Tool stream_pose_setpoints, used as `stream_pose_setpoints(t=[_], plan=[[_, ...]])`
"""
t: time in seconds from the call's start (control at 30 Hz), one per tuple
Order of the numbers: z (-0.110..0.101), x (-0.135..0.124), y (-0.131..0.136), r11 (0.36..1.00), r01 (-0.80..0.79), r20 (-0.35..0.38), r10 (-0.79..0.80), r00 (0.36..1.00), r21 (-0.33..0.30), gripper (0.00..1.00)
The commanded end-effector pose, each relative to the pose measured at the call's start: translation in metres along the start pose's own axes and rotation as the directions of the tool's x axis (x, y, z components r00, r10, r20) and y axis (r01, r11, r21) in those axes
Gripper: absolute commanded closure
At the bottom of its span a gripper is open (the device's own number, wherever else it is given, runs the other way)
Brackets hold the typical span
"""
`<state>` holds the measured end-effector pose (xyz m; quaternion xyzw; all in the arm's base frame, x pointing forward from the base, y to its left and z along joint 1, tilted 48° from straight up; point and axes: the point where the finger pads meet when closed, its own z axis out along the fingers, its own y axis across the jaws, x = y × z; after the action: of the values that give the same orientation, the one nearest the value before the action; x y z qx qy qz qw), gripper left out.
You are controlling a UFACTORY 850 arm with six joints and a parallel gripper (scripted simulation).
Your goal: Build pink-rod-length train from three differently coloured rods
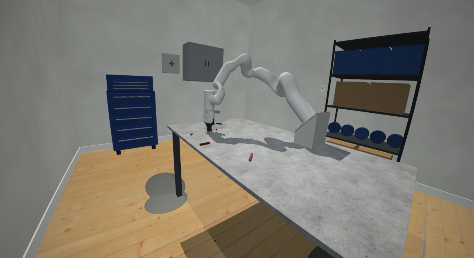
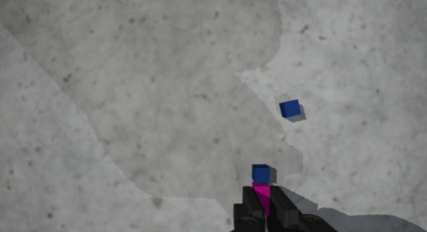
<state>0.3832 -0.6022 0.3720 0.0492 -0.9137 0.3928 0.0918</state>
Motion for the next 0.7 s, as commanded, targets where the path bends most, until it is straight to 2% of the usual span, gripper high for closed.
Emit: stream_pose_setpoints(t=[0.0, 0.07, 0.1, 0.23, 0.27, 0.67], plan=[[-0.0008, -0.0003, -0.0007, 1.0, -0.001, 0.001, 0.001, 1.0, 0.001, 0.84], [-0.0008, -0.0003, -0.0007, 1.0, -0.001, 0.001, 0.001, 1.0, 0.001, 0.84], [-0.0008, -0.0003, -0.0007, 1.0, -0.001, 0.001, 0.001, 1.0, 0.001, 0.8], [-0.0008, -0.0003, -0.0007, 1.0, -0.001, 0.001, 0.001, 1.0, 0.001, 0.8], [-0.0008, -0.0003, -0.0007, 1.0, -0.001, 0.001, 0.001, 1.0, 0.001, 0.76], [-0.0024, -0.0003, -0.0007, 1.0, -0.001, 0.001, 0.001, 1.0, 0.001, 0.76]])
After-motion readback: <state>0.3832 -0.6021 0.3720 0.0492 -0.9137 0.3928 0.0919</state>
